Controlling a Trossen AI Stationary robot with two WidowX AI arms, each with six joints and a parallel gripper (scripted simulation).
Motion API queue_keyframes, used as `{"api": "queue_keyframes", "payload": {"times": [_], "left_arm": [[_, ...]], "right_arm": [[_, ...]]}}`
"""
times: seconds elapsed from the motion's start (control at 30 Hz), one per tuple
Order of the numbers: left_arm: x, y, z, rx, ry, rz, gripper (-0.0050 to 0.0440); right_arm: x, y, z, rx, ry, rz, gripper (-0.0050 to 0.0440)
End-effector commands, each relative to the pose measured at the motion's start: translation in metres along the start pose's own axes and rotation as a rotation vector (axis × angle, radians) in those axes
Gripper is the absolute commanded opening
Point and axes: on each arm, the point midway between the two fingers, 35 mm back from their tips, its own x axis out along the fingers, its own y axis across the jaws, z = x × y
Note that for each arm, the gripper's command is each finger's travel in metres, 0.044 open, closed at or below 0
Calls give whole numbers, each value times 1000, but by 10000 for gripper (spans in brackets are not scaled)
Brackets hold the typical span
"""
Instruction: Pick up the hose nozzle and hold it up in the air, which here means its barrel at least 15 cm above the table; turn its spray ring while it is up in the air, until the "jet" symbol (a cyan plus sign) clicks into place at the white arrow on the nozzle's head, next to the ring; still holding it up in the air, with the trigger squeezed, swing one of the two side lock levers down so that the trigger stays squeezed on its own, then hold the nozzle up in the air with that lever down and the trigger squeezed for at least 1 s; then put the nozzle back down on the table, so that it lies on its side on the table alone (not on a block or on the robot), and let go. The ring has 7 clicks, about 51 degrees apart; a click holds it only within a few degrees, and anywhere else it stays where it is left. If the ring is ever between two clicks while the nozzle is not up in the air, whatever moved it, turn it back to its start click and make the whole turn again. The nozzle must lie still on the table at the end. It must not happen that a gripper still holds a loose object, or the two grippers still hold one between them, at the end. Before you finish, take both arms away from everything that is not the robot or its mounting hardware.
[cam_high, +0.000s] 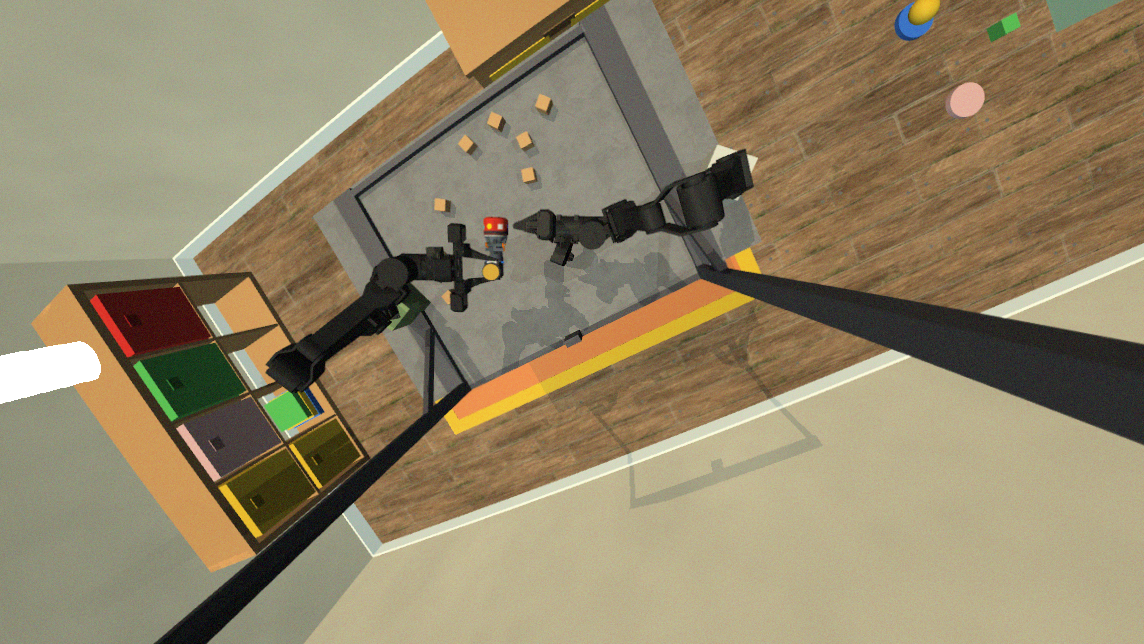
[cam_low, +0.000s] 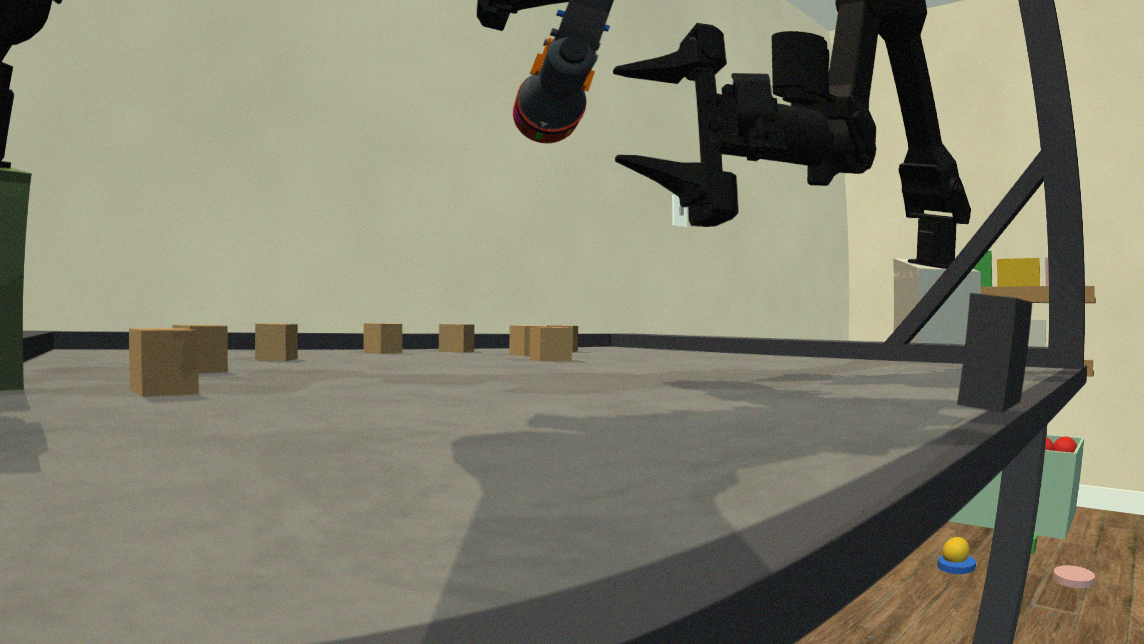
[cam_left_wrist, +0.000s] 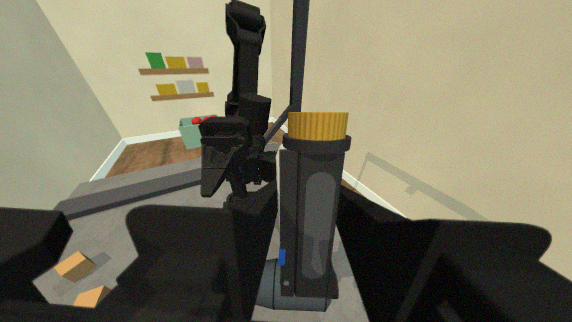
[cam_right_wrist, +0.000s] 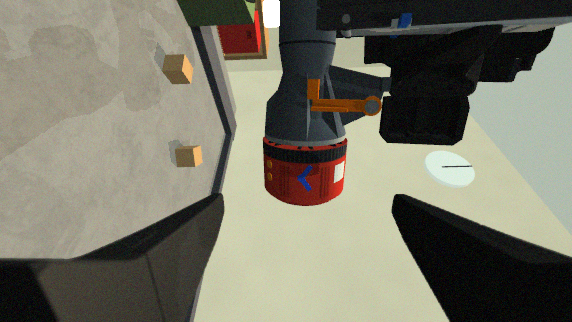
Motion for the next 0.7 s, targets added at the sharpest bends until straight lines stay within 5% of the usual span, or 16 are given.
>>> {"api": "queue_keyframes", "payload": {"times": [0.0,0.67], "left_arm": [[-1,-1,18,42,-36,-2,167],[-1,-1,18,42,-36,-2,167]], "right_arm": [[9,-5,2,6,-3,-11,407],[36,-5,2,5,-4,-10,407]]}}
